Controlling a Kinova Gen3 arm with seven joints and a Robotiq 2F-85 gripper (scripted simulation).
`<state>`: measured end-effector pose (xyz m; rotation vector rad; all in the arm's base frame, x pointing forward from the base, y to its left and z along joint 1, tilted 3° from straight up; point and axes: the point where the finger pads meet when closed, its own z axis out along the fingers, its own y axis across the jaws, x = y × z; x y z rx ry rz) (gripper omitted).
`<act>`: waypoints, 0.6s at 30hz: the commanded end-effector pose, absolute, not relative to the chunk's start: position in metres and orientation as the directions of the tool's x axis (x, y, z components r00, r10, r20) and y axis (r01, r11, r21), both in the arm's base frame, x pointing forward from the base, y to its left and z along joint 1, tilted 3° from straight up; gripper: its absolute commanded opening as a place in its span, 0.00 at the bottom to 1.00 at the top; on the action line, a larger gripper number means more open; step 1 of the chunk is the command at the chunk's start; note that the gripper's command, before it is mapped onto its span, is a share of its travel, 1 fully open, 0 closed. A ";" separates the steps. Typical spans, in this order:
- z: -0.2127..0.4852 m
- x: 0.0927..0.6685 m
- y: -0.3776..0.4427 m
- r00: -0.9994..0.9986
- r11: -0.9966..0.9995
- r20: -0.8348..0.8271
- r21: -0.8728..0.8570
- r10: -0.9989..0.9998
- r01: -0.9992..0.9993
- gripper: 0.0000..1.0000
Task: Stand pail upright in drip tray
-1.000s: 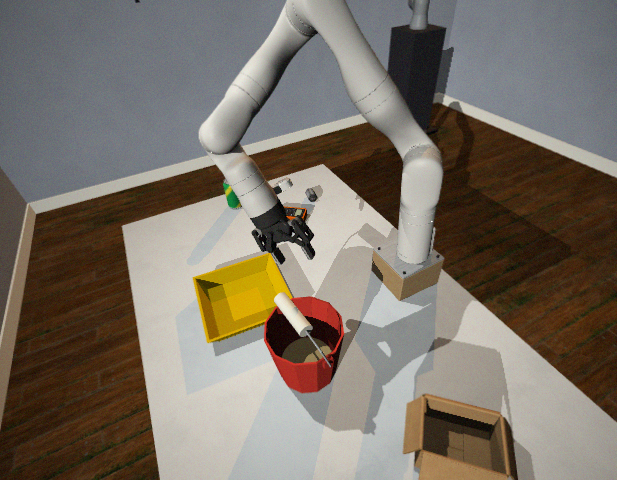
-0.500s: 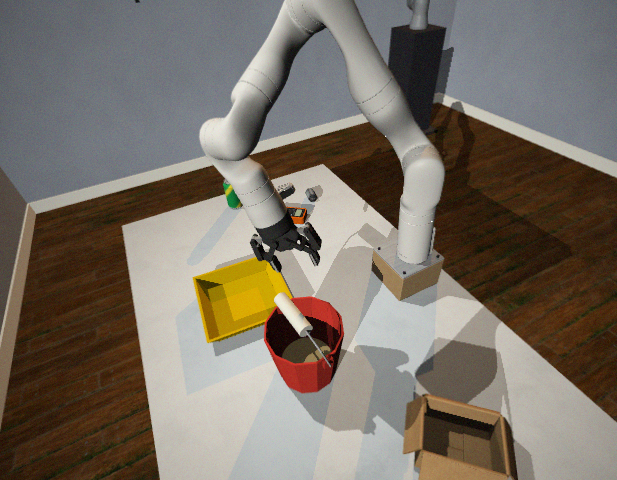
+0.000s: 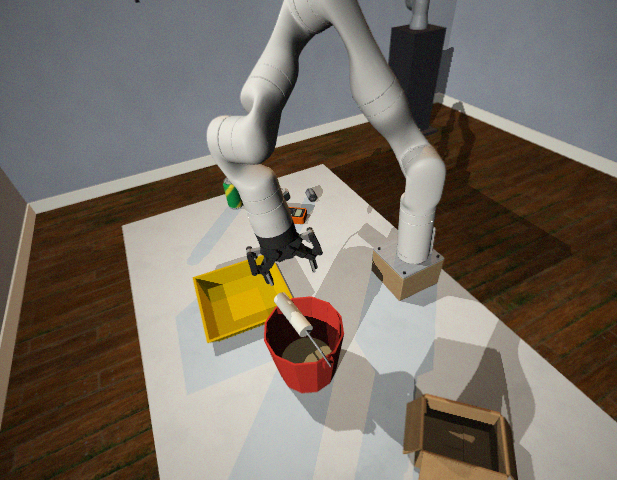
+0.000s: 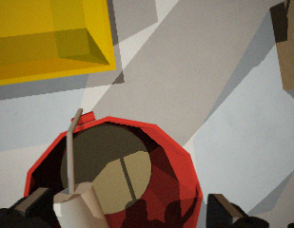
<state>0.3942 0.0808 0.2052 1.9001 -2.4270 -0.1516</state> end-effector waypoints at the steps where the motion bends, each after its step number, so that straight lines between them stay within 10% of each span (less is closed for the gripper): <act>1: 0.210 0.399 0.095 -0.162 0.160 -0.013 0.080 -0.987 -0.984 1.00; 18: 0.223 0.414 0.122 0.052 -0.052 0.016 -0.012 -0.999 -0.999 1.00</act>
